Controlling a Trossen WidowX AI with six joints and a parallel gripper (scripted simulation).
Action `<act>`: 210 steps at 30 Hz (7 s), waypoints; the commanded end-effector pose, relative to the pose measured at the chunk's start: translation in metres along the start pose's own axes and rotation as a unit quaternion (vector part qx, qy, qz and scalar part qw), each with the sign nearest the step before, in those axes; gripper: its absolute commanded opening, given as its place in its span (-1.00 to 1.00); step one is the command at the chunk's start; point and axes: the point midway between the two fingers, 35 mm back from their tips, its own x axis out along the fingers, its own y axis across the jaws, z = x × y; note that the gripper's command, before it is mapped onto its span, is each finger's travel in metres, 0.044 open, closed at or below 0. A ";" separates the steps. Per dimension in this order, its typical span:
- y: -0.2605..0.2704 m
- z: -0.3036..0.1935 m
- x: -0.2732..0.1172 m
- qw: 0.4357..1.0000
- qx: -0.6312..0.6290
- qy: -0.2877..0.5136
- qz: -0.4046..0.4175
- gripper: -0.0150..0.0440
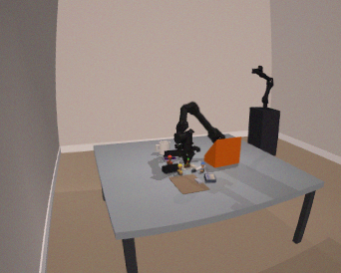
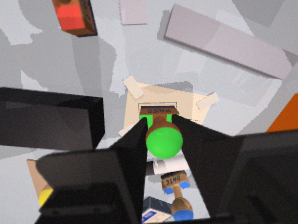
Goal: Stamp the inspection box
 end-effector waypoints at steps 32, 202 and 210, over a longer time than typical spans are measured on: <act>0.000 0.001 0.003 1.000 0.001 -0.002 0.000 -0.49; -0.138 0.131 -0.003 1.000 0.001 -0.004 -0.002 -0.49; -0.137 0.132 -0.004 1.000 0.004 -0.003 -0.001 -0.05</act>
